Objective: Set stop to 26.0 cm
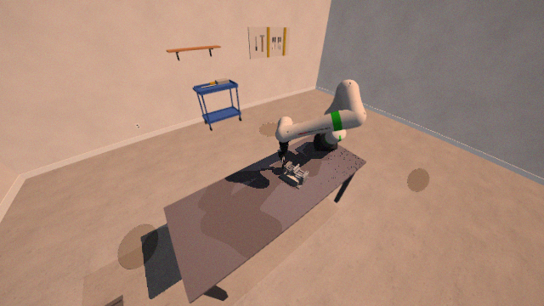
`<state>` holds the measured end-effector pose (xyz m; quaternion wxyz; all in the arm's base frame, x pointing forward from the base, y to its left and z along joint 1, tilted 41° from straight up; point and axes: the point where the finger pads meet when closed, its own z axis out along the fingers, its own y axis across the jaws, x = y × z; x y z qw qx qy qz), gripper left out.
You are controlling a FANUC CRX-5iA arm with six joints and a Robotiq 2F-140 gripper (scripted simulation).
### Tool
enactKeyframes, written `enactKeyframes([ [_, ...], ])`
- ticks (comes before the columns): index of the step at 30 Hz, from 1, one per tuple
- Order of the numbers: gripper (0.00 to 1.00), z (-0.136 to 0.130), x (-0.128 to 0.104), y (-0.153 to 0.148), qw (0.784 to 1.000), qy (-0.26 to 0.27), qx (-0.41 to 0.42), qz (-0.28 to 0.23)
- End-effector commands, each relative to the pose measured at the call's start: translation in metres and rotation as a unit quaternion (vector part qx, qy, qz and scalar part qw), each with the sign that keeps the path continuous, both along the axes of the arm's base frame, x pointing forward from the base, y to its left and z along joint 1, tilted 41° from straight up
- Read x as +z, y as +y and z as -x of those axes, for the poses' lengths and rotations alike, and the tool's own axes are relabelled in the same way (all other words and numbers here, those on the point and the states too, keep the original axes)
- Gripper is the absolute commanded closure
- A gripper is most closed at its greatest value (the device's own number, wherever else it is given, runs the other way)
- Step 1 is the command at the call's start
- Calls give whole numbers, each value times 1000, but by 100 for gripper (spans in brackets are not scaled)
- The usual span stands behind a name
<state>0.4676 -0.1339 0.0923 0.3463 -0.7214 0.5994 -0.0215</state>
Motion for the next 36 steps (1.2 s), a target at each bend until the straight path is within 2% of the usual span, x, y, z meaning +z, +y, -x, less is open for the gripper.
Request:
enactKeyframes([
  [1,96,2,-1,0,1000,0,0,0],
  [36,96,12,-13,2,1000,0,0,0],
])
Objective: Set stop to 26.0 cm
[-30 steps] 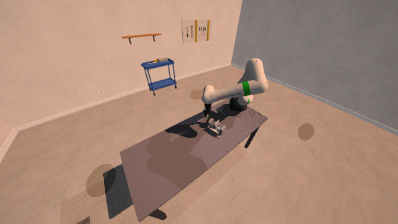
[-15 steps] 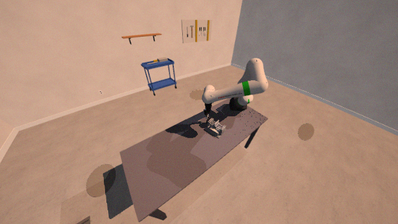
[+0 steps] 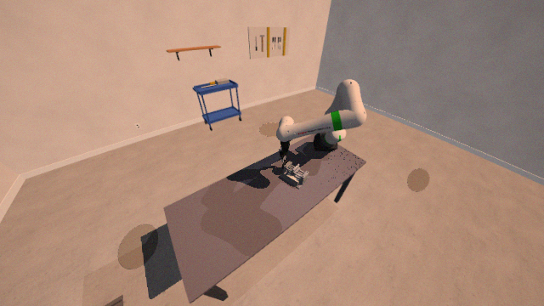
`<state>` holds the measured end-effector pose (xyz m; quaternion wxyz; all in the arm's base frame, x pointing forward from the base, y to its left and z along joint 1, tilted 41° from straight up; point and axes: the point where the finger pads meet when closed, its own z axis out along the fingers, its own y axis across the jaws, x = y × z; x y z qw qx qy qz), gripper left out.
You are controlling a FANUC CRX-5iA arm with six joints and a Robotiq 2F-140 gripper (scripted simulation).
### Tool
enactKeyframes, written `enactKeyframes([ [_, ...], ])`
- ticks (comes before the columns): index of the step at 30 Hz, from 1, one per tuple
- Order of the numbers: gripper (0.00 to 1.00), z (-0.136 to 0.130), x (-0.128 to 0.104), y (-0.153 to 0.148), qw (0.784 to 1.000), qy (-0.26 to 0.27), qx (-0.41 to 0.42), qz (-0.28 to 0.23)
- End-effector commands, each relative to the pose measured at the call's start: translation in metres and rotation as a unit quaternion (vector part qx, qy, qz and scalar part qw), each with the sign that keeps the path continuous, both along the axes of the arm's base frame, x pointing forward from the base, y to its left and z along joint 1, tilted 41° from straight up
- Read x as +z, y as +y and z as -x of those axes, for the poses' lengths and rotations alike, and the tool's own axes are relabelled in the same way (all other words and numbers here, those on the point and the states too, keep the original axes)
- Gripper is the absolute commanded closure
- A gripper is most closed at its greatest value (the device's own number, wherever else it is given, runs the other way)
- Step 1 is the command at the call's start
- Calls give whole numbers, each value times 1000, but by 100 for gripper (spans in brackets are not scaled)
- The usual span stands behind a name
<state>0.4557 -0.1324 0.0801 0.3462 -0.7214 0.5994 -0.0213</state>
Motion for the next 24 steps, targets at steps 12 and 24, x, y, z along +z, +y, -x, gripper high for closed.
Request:
enactKeyframes([
  [12,96,2,-4,1,1000,0,0,0],
  [24,96,3,-8,2,1000,0,0,0],
])
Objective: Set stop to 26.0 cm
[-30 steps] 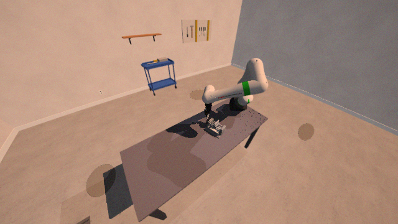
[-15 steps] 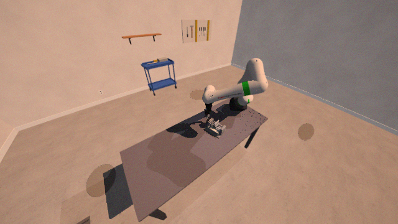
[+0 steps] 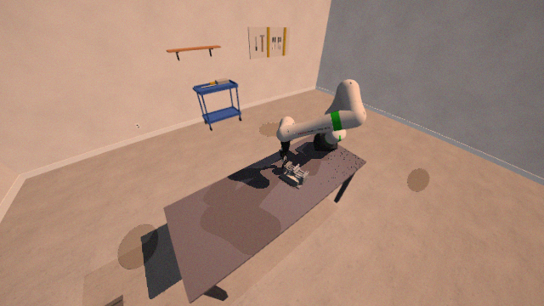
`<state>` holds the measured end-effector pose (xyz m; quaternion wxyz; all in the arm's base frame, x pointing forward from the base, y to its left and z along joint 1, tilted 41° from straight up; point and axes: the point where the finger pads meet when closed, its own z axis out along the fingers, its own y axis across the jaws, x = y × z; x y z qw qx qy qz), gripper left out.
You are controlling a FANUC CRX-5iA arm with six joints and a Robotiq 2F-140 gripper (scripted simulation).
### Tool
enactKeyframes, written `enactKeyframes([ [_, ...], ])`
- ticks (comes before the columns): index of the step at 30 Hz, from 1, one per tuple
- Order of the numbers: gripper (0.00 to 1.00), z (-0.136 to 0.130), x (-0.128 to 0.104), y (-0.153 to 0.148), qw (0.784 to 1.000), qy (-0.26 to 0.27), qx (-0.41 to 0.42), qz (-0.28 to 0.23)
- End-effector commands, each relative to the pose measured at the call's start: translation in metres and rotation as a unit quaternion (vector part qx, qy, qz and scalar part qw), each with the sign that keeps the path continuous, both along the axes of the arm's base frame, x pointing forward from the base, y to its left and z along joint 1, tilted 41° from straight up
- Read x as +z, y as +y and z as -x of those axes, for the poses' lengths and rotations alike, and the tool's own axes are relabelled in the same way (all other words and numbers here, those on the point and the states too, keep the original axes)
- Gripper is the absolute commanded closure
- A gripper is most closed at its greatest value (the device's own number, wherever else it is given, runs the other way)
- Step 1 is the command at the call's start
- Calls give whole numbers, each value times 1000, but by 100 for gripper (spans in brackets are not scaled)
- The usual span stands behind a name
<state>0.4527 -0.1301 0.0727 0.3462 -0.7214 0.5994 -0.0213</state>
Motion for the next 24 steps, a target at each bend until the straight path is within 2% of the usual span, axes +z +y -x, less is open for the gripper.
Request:
enactKeyframes([
  [1,96,0,-1,0,1000,0,0,0],
  [24,96,1,-5,2,1000,0,0,0],
])
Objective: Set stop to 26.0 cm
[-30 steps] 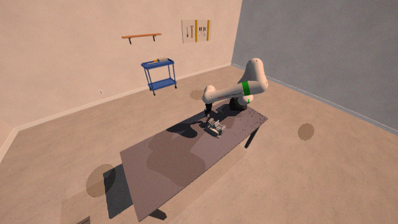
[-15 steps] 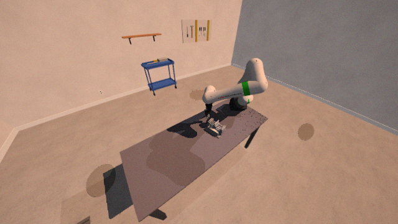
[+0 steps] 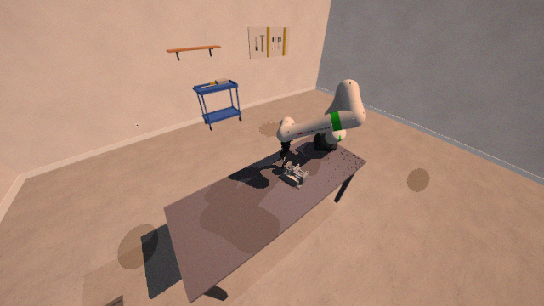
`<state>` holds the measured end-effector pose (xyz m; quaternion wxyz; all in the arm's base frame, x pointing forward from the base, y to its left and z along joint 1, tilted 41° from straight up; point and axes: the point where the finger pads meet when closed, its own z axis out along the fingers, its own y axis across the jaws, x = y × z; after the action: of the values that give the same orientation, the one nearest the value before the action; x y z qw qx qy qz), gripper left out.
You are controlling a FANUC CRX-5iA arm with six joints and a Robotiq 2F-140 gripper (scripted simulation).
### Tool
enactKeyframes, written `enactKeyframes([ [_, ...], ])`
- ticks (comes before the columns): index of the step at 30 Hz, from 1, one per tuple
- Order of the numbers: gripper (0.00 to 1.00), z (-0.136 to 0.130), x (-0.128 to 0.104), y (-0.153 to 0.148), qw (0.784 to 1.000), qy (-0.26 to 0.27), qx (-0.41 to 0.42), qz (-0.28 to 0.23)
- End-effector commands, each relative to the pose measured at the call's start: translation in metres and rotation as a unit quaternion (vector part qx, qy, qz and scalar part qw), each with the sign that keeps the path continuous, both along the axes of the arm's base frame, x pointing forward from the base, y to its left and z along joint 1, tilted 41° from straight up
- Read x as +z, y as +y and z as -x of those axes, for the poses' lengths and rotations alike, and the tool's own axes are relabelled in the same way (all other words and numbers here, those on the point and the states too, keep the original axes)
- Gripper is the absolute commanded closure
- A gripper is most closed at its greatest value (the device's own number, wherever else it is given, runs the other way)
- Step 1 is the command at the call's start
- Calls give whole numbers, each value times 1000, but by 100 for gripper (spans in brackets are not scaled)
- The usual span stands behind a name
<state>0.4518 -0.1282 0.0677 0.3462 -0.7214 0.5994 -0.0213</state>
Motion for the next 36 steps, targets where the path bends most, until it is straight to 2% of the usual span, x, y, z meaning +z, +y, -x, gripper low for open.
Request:
enactKeyframes([
  [1,96,0,0,0,1000,0,0,0],
  [36,96,0,-3,1,1000,0,0,0],
])
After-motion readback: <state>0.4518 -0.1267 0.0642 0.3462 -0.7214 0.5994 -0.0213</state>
